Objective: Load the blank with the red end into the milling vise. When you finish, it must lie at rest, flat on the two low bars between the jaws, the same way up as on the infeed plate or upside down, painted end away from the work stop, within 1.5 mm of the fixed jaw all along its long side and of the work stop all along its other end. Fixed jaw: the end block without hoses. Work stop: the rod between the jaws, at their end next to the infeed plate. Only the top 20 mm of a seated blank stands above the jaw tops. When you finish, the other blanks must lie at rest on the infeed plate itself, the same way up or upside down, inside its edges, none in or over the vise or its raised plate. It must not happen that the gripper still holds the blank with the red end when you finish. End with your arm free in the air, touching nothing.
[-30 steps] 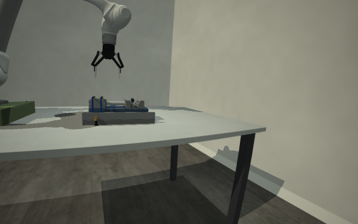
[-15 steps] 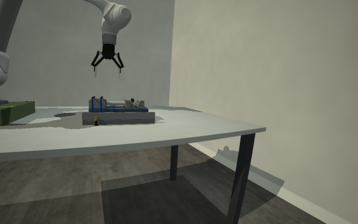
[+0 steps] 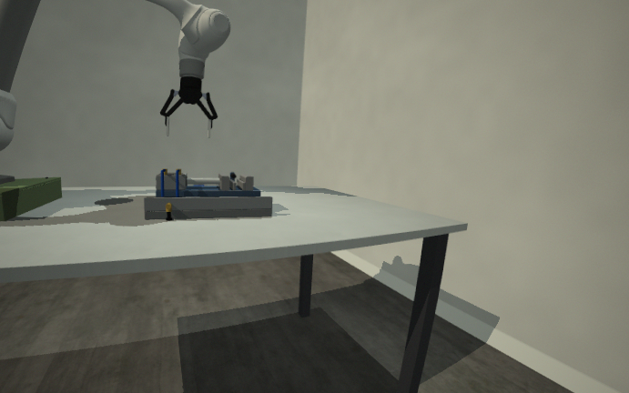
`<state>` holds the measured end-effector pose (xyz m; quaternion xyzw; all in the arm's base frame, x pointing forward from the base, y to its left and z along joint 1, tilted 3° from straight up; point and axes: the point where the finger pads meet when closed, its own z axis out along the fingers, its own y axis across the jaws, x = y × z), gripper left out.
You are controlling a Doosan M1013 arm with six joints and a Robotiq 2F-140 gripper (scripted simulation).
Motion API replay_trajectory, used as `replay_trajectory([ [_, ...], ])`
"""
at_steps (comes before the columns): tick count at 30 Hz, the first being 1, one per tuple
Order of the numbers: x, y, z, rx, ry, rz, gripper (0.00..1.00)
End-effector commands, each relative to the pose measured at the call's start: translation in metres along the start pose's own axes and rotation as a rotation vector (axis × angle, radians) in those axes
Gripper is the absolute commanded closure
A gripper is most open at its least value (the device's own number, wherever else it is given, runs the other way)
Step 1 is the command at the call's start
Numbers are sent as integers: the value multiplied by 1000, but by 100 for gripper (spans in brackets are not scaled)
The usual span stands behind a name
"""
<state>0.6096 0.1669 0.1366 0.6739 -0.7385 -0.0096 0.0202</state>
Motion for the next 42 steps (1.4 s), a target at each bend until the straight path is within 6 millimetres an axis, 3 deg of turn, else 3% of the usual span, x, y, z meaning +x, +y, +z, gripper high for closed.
replay_trajectory([
  [1, 0, 0, 0, 0, 0, 0, 0],
  [3, 0, 0, 0, 0, 0, 0, 0],
  [18, 3, -1, 60, 0, 0, 0, 0],
  [35, -15, 4, 61, 0, 0, 0, 0],
  [42, -14, 3, 61, 0, 0, 0, 0],
])
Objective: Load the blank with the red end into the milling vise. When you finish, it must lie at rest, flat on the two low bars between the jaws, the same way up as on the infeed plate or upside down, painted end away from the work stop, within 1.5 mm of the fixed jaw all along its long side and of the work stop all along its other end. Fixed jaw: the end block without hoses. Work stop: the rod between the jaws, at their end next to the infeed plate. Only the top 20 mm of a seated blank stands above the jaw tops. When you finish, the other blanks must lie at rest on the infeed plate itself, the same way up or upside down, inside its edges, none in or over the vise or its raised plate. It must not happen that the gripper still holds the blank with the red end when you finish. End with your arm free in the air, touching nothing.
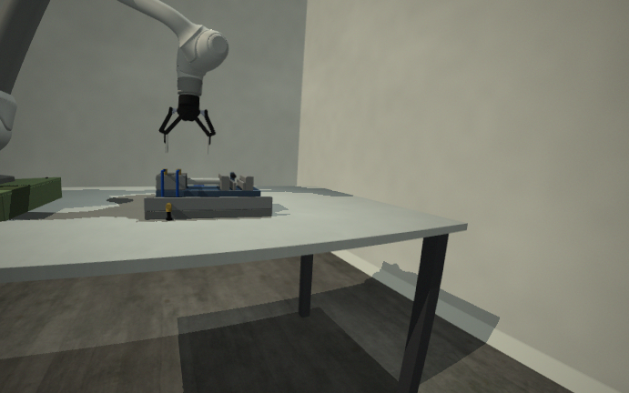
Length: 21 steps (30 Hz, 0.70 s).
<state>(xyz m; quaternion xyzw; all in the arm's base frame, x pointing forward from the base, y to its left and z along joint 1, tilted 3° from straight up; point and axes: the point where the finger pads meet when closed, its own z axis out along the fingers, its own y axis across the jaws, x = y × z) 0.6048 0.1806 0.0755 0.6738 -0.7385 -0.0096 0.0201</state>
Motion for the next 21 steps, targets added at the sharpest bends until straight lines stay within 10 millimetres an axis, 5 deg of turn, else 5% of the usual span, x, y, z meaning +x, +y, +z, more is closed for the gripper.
replay_trajectory([
  [1, 0, 0, 0, 0, 0, 0, 0],
  [21, 2, 0, 0, 0, 0, 0, 0],
])
